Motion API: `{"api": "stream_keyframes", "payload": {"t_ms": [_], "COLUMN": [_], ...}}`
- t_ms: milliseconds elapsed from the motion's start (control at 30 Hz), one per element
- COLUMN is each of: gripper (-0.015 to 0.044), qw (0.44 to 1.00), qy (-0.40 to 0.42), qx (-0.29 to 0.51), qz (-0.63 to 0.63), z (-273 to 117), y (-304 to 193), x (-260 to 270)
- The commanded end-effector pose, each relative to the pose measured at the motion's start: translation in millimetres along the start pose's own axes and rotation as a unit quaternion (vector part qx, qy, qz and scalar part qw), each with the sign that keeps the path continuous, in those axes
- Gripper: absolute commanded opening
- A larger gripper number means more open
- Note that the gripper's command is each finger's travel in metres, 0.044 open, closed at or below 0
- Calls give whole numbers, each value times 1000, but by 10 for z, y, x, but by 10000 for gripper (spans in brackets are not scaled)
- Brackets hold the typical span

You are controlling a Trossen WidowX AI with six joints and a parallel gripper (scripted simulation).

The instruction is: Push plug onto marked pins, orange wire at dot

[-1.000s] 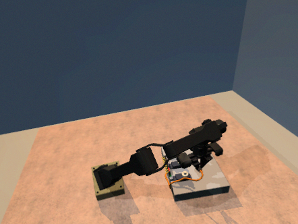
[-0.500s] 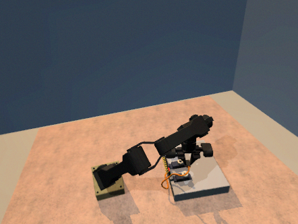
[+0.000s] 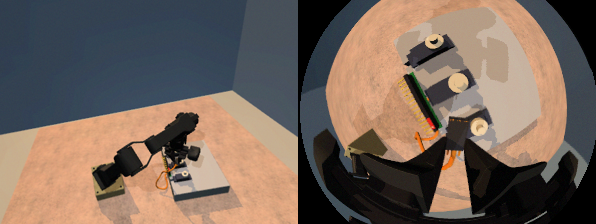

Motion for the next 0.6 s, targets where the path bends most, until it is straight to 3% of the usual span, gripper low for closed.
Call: {"api": "stream_keyframes", "payload": {"t_ms": [0, 567], "gripper": [0, 0], "qw": [999, 959], "qy": [3, 1], "qx": [1, 5], "qz": [50, 283], "z": [14, 66], "y": [-38, -255], "x": [117, 640]}}
Point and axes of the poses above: the point midway between the two fingers, 35 mm back from their tips, its own z axis out along the fingers, its own x axis across the jaws, y = z × x, the point moved 7 cm from there along -z, back along the fingers
